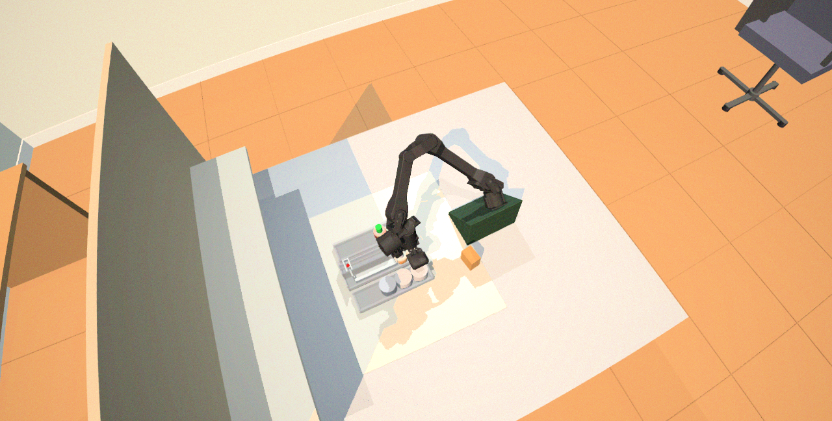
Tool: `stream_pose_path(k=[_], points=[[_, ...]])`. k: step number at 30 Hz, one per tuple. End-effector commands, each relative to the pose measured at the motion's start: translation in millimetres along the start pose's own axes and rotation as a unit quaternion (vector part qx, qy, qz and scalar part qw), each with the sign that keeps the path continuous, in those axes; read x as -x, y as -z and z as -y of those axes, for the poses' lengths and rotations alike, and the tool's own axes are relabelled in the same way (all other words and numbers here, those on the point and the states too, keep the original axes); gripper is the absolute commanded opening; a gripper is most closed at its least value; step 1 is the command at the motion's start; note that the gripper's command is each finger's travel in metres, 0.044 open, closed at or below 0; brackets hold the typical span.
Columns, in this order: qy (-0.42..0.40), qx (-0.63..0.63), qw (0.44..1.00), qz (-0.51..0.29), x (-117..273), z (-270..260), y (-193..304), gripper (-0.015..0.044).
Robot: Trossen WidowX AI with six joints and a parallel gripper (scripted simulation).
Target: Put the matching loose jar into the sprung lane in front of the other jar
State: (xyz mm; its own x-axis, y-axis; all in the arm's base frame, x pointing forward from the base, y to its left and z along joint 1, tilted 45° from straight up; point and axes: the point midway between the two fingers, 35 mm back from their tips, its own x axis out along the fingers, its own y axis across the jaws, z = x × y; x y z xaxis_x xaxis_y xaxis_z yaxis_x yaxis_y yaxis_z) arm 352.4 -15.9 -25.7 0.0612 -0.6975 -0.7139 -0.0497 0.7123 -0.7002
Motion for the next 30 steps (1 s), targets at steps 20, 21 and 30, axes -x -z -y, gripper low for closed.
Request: stream_pose_path(k=[20,21,30], points=[[0.005,-0.004,1.0,0.008,-4.0,1.7,-1.7,0.0],[0.005,-0.004,1.0,0.008,-4.0,1.7,-1.5,0.0],[0.005,-0.004,1.0,0.008,-4.0,1.6,0.0,0.0]])
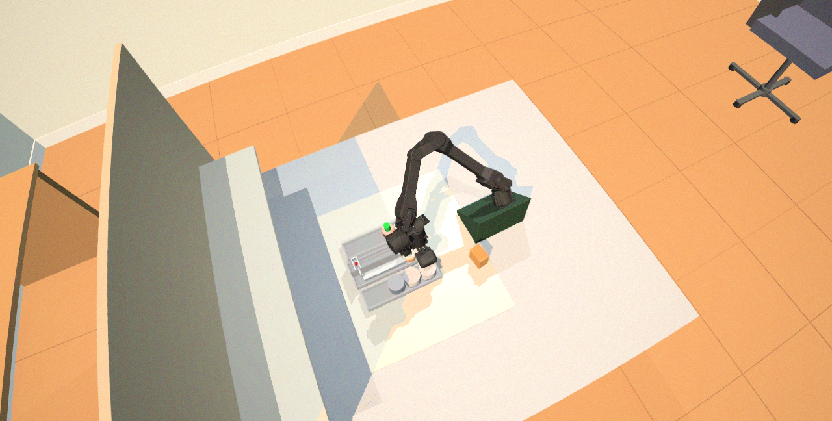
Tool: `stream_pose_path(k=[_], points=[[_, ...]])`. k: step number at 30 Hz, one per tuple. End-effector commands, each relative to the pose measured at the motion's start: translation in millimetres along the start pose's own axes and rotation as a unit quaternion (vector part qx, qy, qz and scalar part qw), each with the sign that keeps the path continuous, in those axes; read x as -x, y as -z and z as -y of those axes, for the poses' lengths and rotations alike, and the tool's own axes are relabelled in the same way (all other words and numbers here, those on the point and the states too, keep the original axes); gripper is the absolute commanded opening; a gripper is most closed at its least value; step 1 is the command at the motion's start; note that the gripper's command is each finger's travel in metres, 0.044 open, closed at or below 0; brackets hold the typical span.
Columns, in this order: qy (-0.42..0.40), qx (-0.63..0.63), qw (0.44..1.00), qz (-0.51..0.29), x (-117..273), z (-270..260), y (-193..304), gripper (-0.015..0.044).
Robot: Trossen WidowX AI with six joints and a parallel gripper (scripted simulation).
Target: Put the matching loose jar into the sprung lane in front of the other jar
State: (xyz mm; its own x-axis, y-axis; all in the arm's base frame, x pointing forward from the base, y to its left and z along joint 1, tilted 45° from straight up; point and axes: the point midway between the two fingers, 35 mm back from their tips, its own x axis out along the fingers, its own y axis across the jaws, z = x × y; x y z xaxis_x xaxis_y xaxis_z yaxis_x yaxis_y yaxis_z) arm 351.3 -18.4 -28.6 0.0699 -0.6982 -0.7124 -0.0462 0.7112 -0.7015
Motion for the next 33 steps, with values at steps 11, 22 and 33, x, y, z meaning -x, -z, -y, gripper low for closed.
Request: stream_pose_path(k=[11,22,33], points=[[0.004,-0.003,1.0,0.004,-0.3,1.9,0.6,0.0],[0.004,-0.003,1.0,0.004,-0.3,1.9,2.4,0.0],[0.004,-0.003,1.0,0.004,-0.3,1.8,4.2,0.0]])
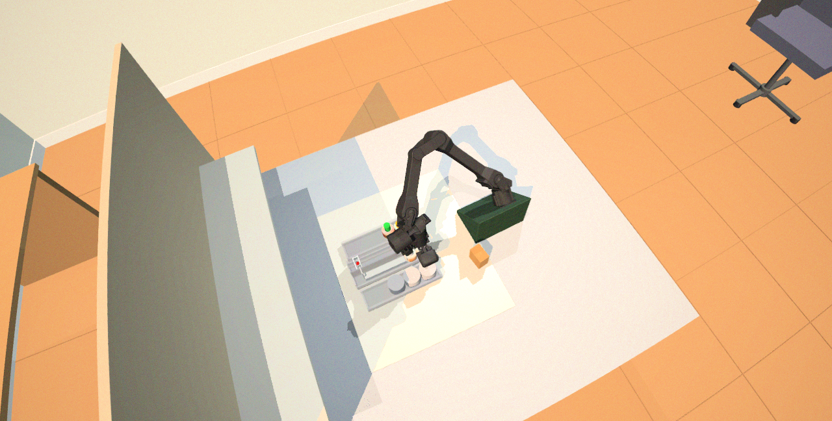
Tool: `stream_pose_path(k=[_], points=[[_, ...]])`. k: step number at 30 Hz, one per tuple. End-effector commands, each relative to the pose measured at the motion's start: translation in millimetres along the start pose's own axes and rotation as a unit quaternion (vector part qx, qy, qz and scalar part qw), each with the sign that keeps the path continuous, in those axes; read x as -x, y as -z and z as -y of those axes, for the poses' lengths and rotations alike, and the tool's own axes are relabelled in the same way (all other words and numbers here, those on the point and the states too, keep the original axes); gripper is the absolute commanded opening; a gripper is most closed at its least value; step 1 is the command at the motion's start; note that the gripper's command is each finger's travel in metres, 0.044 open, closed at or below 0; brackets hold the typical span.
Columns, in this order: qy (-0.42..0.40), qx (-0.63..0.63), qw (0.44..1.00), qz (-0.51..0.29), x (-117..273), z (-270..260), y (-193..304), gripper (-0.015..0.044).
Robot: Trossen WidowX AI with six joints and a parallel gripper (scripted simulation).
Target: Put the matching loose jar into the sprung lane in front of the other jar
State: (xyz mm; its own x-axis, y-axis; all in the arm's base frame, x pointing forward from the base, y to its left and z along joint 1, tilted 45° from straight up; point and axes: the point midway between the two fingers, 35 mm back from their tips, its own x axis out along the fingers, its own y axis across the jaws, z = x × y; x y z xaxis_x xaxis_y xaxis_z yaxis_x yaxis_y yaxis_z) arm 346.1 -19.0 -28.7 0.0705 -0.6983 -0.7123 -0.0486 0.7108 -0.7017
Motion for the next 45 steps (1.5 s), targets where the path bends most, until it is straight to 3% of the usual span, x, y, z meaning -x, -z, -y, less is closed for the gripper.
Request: stream_pose_path(k=[1,27,38,45], points=[[0.004,-0.004,1.0,0.003,0,2,-1,0.0],[0.004,-0.004,1.0,0.003,0,0,3,0.0],[0.004,-0.004,1.0,0.003,0,0,2,0.0289],[0.004,-0.004,1.0,0.003,11,-1,2,0.0298]])
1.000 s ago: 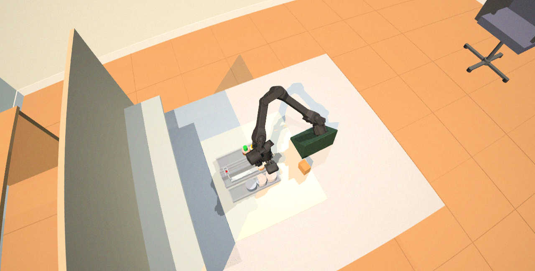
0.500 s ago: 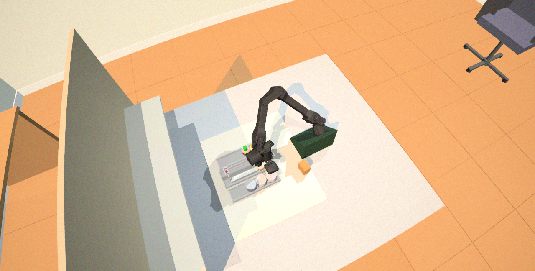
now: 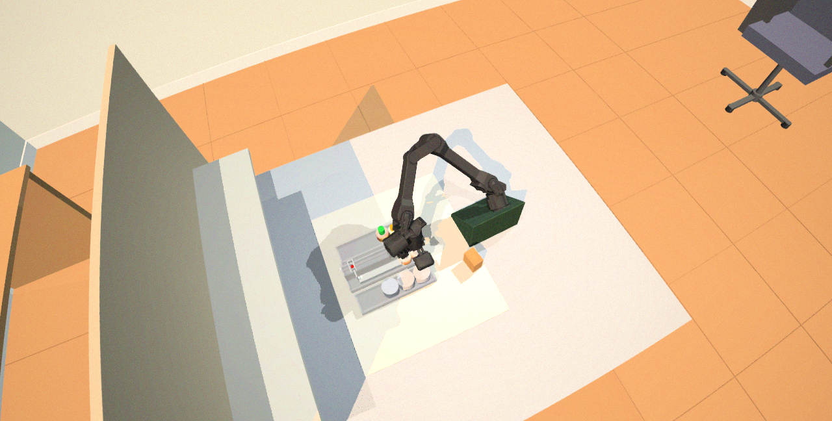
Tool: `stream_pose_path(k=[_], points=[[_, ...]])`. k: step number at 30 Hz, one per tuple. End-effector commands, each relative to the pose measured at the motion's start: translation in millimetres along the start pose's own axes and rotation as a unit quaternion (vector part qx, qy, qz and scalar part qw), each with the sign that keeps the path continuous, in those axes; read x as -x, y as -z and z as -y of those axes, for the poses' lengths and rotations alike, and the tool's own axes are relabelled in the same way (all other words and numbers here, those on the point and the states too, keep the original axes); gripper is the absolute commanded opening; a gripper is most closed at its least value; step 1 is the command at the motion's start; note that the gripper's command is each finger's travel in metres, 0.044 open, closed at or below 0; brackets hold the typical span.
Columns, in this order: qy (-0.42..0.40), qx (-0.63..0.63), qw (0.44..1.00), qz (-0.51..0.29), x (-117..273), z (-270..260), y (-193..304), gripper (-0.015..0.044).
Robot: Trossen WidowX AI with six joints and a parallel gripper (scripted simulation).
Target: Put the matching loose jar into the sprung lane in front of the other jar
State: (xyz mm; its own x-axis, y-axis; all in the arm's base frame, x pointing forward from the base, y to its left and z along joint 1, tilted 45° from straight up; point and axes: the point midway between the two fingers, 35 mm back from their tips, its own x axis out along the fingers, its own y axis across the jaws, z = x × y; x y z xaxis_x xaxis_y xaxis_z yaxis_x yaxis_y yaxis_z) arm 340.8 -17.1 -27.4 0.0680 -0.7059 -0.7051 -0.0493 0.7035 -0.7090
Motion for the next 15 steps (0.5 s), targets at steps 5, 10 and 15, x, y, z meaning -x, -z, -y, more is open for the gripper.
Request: stream_pose_path(k=[5,10,15], points=[[-0.001,-0.004,1.0,0.005,17,0,-3,0.0298],[-0.002,-0.004,1.0,0.005,18,0,0,0.0298],[-0.002,-0.004,1.0,0.005,18,-1,14,0.0298]])
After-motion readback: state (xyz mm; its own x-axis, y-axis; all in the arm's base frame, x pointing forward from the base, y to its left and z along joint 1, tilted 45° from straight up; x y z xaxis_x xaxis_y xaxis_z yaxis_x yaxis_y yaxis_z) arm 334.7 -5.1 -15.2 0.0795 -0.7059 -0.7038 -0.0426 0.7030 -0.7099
